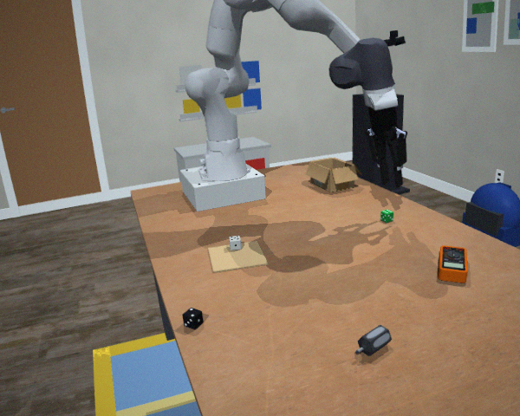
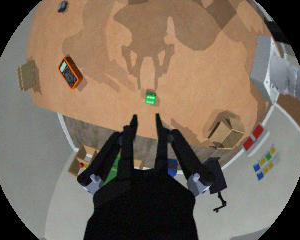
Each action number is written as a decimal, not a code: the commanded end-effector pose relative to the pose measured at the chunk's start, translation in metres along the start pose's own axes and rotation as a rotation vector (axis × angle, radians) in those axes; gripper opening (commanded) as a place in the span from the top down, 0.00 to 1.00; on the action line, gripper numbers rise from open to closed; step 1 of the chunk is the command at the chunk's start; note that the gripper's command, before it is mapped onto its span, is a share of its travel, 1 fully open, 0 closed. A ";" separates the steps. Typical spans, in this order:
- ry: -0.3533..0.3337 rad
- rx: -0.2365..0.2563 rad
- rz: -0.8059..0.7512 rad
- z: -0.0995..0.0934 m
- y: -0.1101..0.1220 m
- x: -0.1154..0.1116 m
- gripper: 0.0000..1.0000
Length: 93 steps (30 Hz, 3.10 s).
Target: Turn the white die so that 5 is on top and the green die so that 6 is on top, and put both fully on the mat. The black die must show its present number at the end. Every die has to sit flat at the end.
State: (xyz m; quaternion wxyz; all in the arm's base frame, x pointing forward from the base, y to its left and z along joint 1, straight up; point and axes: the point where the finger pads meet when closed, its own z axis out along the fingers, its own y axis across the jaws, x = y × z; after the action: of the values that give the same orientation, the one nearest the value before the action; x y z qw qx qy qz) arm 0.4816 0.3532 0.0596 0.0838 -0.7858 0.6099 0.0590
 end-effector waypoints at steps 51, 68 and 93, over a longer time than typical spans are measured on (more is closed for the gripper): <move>0.209 -0.034 0.204 0.022 0.007 0.010 0.65; 0.209 -0.034 0.204 0.022 0.007 0.010 0.65; 0.208 -0.034 0.205 0.039 0.008 0.013 0.65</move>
State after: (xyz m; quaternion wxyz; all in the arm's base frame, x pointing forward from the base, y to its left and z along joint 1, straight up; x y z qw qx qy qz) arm 0.4774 0.3465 0.0227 -0.0016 -0.7244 0.6894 -0.0049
